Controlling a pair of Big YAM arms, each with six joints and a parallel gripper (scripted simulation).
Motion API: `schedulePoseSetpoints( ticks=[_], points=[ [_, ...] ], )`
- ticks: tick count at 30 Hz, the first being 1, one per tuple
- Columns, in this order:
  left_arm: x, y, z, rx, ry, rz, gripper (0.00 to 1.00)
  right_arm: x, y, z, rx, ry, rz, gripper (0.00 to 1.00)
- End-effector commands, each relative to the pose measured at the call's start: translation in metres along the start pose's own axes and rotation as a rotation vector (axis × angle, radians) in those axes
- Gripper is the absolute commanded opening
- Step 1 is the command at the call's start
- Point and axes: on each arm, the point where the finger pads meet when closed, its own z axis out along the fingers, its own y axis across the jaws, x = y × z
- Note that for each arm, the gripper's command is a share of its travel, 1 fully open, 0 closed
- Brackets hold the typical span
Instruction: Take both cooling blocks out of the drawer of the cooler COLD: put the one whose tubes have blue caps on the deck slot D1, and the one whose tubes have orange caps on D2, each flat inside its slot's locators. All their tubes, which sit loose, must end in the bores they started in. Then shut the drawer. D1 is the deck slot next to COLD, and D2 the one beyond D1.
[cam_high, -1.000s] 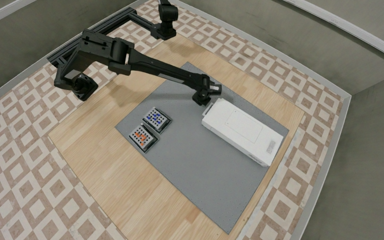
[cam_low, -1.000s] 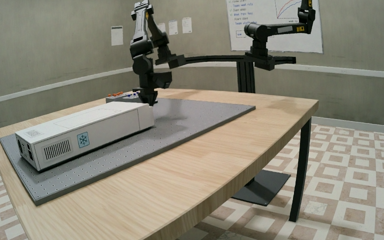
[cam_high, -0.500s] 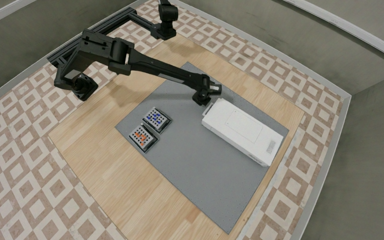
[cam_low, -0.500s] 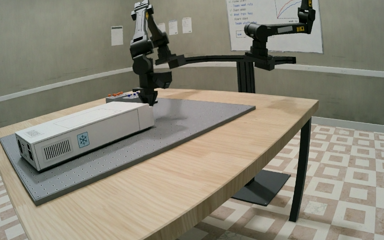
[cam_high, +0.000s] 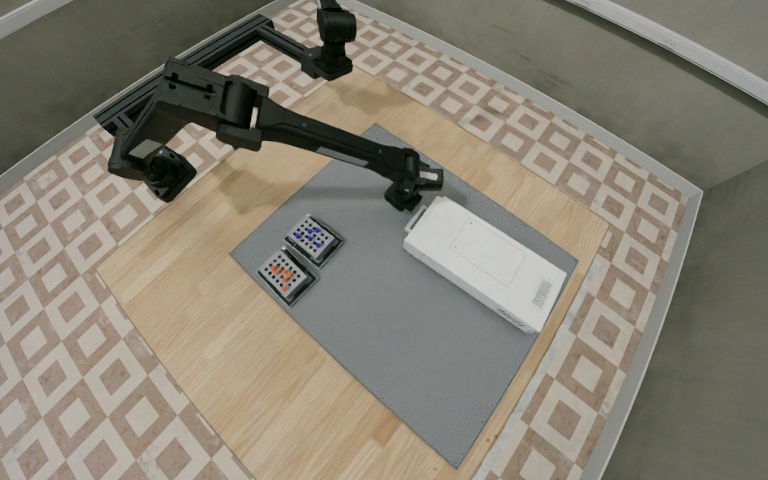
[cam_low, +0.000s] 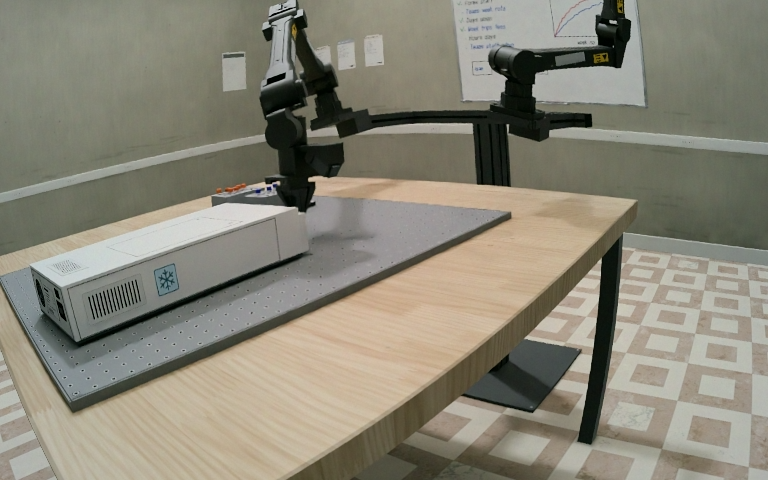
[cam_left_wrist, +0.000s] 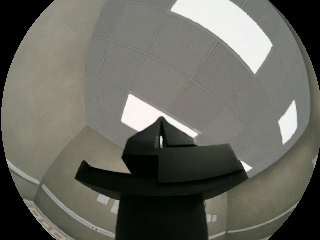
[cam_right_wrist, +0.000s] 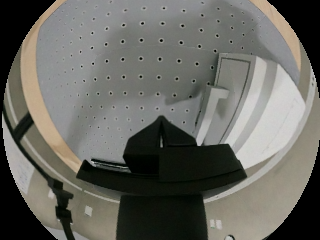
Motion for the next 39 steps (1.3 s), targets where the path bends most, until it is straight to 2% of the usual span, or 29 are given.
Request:
schedulePoseSetpoints(
  ticks=[1,9,20,39],
  points=[
    [0.024,0.001,0.008,0.002,0.035,-0.002,0.0,-0.001,-0.005,0.008,0.002,-0.005,0.011,0.0],
    [0.024,0.001,0.008,0.002,0.035,-0.002,0.0,0.0,-0.002,0.008,-0.006,0.0,0.008,0.0],
    [0.024,0.001,0.008,0.002,0.035,-0.002,0.0,-0.009,-0.003,-0.035,0.022,-0.019,0.005,0.0],
    [0.024,0.001,0.008,0.002,0.035,-0.002,0.0,-0.008,-0.003,-0.058,0.021,-0.019,0.006,0.0]
  ],
)
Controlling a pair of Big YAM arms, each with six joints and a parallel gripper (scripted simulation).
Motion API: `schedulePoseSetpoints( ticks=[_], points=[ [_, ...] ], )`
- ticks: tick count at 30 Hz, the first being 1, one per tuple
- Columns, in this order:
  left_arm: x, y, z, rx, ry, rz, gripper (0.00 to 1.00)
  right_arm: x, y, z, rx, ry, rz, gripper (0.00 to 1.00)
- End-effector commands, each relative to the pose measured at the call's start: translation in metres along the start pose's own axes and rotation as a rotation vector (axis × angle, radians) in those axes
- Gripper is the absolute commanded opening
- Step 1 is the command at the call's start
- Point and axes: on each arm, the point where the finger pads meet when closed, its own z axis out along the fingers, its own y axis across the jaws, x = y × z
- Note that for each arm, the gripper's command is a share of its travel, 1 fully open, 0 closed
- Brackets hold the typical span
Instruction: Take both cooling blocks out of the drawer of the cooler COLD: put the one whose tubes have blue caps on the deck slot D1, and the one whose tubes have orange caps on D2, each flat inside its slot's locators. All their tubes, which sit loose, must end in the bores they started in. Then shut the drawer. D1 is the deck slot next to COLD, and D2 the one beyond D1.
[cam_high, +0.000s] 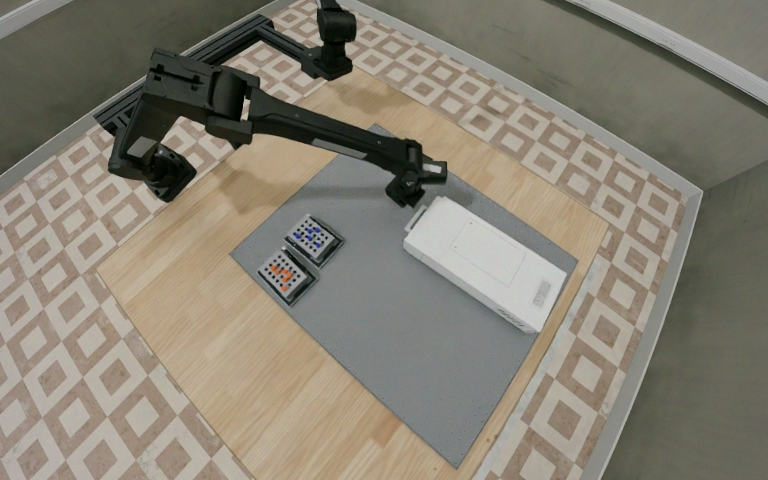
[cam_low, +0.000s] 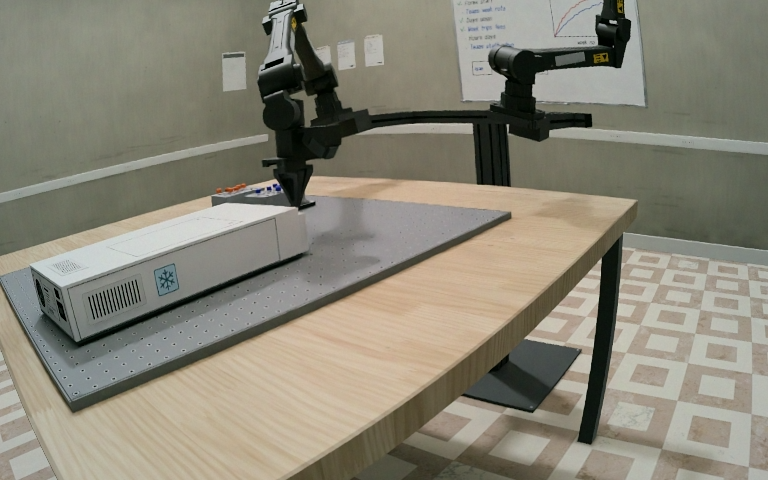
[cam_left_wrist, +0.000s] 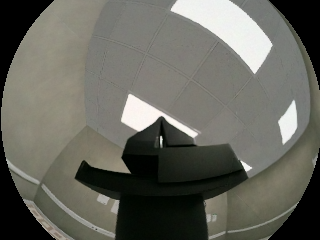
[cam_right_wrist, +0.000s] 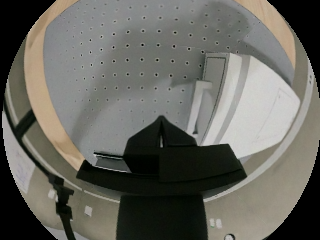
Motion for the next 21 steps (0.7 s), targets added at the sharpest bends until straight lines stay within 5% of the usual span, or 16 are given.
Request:
schedulePoseSetpoints(
  ticks=[1,21],
  points=[
    [0.024,0.001,0.008,0.002,0.035,-0.002,0.0,-0.009,0.002,-0.026,0.015,-0.015,0.005,0.0],
    [0.024,0.001,0.008,0.002,0.035,-0.002,0.0,-0.01,0.003,-0.051,0.015,-0.015,0.003,0.0]
  ],
)
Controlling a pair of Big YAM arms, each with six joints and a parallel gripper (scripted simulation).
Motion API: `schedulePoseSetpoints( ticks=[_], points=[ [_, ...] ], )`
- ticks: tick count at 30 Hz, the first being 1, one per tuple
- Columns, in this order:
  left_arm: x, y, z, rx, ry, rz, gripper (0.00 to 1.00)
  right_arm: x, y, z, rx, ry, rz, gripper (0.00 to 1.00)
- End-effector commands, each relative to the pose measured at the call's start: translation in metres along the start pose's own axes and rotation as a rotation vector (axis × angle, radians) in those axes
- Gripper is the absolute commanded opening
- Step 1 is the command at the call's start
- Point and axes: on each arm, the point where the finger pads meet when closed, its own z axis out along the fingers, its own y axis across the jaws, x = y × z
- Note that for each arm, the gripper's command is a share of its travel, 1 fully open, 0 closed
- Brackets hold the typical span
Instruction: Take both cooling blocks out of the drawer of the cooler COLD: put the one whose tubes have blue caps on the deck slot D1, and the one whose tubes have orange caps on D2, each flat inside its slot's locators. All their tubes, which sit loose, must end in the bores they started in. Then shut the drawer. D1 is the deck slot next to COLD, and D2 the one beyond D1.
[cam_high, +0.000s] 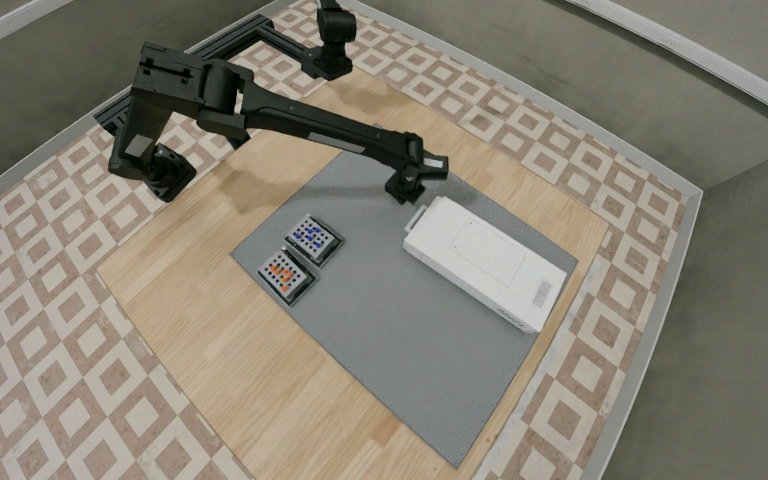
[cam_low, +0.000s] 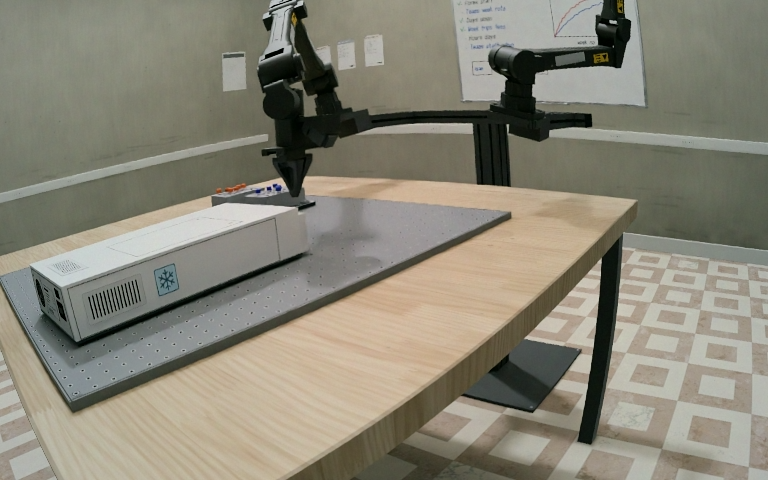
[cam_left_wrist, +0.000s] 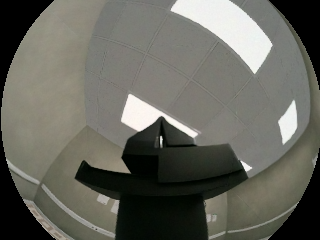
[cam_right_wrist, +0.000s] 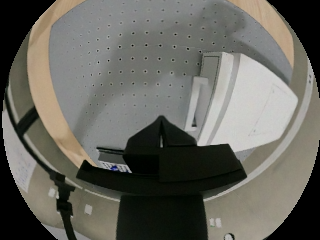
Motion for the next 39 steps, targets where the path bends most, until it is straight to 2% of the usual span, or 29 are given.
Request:
schedulePoseSetpoints(
  ticks=[1,26,35,39],
  points=[
    [0.024,0.001,0.008,0.002,0.035,-0.002,0.0,-0.011,0.001,-0.032,0.023,-0.021,0.004,0.0],
    [0.024,0.001,0.008,0.002,0.035,-0.002,0.0,-0.007,-0.007,-0.062,0.03,-0.027,0.017,0.0],
    [0.024,0.001,0.008,0.002,0.035,-0.002,0.0,-0.019,-0.014,-0.088,0.059,-0.048,0.013,0.0],
    [0.024,0.001,0.008,0.002,0.035,-0.002,0.0,-0.02,-0.016,-0.088,0.058,-0.048,0.015,0.0]
  ],
)
